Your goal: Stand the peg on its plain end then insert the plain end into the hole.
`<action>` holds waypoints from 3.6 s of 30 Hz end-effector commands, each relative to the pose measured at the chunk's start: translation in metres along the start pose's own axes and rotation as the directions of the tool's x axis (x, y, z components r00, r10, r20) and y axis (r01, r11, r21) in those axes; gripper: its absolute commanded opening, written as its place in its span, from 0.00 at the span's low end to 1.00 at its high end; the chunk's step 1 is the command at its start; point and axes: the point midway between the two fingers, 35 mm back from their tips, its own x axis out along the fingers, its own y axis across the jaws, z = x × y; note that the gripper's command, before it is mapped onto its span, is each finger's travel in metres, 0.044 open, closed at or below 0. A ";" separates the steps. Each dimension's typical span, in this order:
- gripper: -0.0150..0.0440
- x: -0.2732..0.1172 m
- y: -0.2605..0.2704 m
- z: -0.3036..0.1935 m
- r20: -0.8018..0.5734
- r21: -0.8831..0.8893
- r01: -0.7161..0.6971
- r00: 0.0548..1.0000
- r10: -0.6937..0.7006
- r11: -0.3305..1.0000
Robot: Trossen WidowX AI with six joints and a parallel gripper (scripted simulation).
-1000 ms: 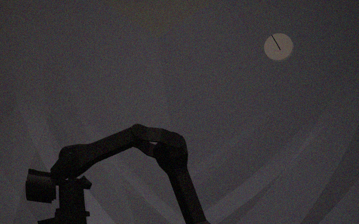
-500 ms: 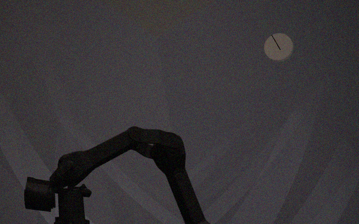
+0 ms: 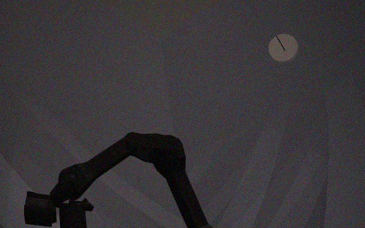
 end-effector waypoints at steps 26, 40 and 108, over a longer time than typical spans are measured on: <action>0.69 0.033 0.002 -0.004 -0.006 0.004 0.000 1.000 0.001 1.000; 0.43 0.033 0.002 -0.004 -0.006 0.004 0.000 1.000 0.001 1.000; 0.34 0.006 0.002 -0.028 0.450 -0.001 -0.002 0.893 0.002 1.000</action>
